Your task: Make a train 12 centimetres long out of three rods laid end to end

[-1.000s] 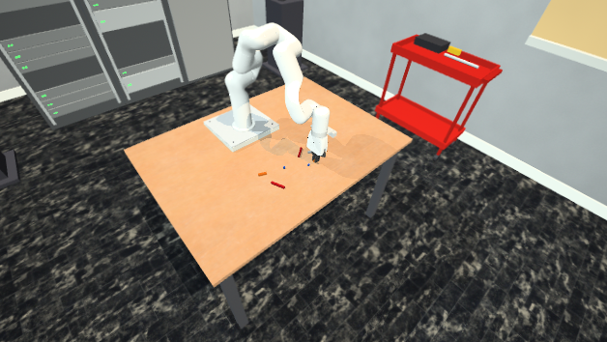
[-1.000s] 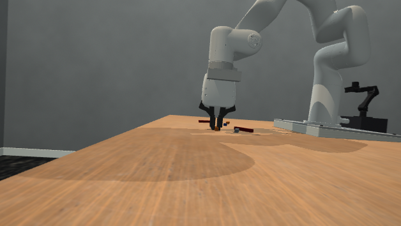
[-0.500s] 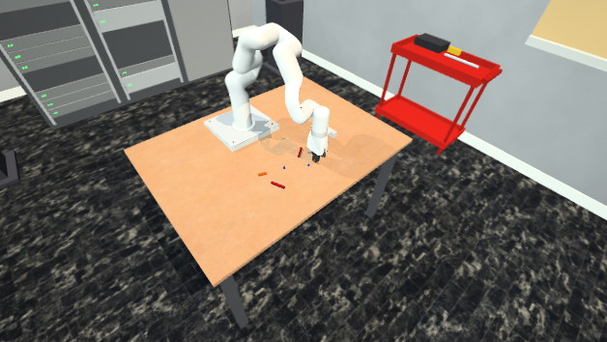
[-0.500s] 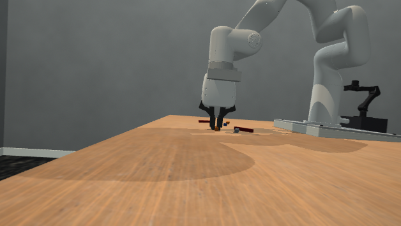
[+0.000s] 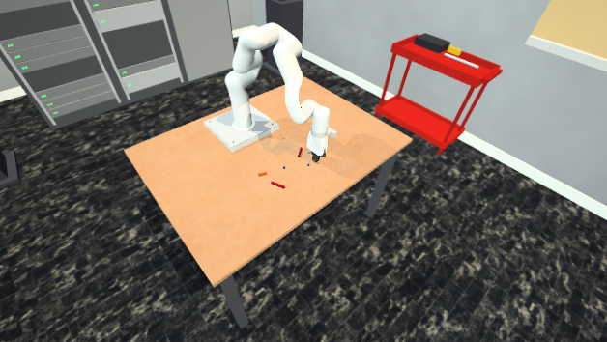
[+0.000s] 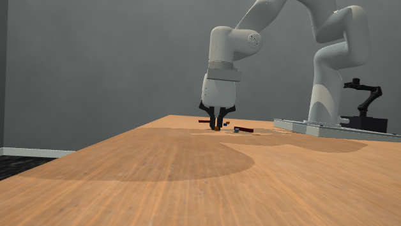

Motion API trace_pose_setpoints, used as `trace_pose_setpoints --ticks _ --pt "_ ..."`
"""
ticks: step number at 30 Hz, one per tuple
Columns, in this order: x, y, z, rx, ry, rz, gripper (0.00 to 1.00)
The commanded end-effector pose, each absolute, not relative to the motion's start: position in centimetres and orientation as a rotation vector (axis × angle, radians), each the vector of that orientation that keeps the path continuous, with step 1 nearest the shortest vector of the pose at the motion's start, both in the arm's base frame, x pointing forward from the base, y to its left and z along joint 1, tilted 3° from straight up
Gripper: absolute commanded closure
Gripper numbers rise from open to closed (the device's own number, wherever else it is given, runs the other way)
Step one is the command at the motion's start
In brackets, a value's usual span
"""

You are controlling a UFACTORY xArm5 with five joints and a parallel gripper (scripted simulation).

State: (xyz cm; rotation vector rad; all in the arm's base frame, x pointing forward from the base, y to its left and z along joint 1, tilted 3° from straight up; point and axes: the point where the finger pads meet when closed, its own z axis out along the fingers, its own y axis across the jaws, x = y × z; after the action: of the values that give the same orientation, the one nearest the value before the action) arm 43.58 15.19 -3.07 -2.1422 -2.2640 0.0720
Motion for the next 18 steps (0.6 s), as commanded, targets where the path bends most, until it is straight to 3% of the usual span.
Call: trace_pose_setpoints --ticks 1,7,16,18 --pt "43.7 15.2 -2.9 -2.144 -2.265 0.067 0.96" --pt "43.8 15.0 -1.9 -2.143 -2.265 0.067 0.96" --pt "44.1 15.2 4.3 -2.143 -2.265 0.067 0.96" --pt "44.1 15.2 4.3 -2.143 -2.265 0.067 0.96"
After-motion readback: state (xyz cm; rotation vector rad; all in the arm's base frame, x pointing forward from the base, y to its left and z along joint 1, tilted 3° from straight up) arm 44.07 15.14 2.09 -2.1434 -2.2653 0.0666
